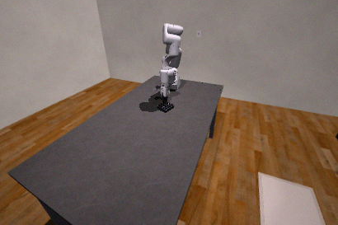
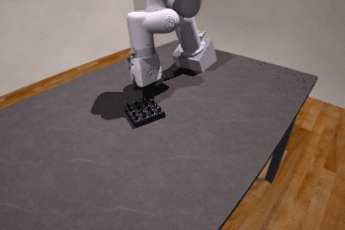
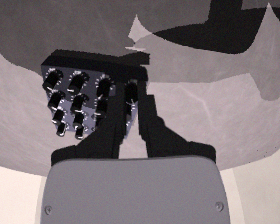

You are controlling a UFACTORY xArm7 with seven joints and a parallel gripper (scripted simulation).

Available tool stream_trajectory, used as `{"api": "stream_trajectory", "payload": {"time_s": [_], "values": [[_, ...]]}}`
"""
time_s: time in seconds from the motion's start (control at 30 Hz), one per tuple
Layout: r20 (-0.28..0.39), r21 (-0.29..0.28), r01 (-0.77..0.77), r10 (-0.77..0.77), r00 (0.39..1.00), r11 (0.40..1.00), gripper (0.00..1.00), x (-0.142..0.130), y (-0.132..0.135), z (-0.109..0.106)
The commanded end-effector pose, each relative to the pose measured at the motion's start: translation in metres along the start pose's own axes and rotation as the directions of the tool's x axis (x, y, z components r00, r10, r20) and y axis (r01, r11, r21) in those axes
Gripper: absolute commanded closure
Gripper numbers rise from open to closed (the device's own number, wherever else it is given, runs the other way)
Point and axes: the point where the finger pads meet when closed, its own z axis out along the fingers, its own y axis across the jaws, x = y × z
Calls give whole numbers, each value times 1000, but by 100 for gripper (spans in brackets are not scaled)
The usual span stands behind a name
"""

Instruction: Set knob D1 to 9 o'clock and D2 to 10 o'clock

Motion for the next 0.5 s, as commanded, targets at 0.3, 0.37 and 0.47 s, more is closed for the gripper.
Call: {"api": "stream_trajectory", "payload": {"time_s": [0.3, 0.37, 0.47], "values": [[0, 2, 0, 0, 1000, 1000, 92, 0, -1, 0], [0, 2, 0, 0, 1000, 1000, 92, 0, -1, 0], [0, 2, 3, -3, 1000, 1000, 92, 0, -1, 0]]}}
